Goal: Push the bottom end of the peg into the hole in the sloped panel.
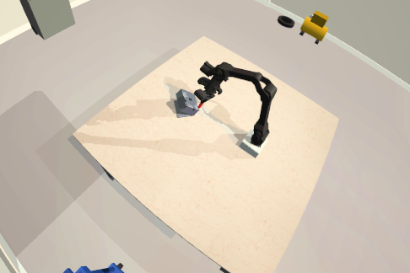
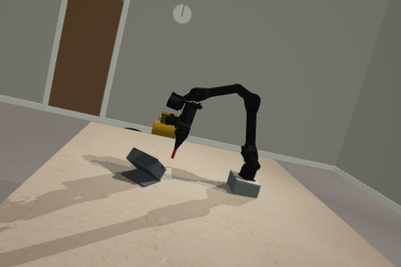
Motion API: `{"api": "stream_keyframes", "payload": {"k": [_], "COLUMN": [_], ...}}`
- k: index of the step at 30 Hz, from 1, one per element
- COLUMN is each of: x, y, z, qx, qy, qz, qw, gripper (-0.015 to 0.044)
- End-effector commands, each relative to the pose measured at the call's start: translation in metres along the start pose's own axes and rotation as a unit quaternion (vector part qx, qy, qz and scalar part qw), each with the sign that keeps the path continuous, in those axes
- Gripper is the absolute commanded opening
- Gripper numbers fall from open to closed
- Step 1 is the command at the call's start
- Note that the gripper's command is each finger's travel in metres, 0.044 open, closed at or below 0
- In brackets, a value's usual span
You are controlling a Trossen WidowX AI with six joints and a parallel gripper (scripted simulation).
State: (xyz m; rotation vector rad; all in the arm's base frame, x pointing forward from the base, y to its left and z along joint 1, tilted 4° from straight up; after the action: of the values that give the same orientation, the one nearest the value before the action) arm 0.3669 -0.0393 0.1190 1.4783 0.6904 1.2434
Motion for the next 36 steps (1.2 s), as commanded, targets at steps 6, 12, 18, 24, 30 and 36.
{"api": "stream_keyframes", "payload": {"k": [6,12,18,24,30,36], "x": [-0.009,-0.016,-0.024,-0.031,-0.039,-0.046], "y": [0.009,0.014,0.019,0.024,0.029,0.035], "z": [0.011,0.017,0.022,0.027,0.032,0.036], "qx": [-0.018,-0.027,-0.036,-0.045,-0.054,-0.062], "qy": [-0.043,-0.069,-0.095,-0.121,-0.146,-0.17], "qz": [0.019,0.03,0.042,0.053,0.064,0.076], "qw": [0.999,0.997,0.994,0.99,0.986,0.98], "gripper": [0.0,0.0,0.0,0.0,0.0,0.0]}}
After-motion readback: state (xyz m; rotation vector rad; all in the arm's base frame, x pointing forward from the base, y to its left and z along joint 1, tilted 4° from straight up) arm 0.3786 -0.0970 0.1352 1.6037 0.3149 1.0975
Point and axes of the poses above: the point midway between the two fingers, 35 mm back from their tips, its own y axis back along the fingers, its own x axis across the jaws, z = x × y, the point moved 2 cm from there along y, back along the fingers, and after that the axes turned 3 degrees about y, right-handed, at the moved point
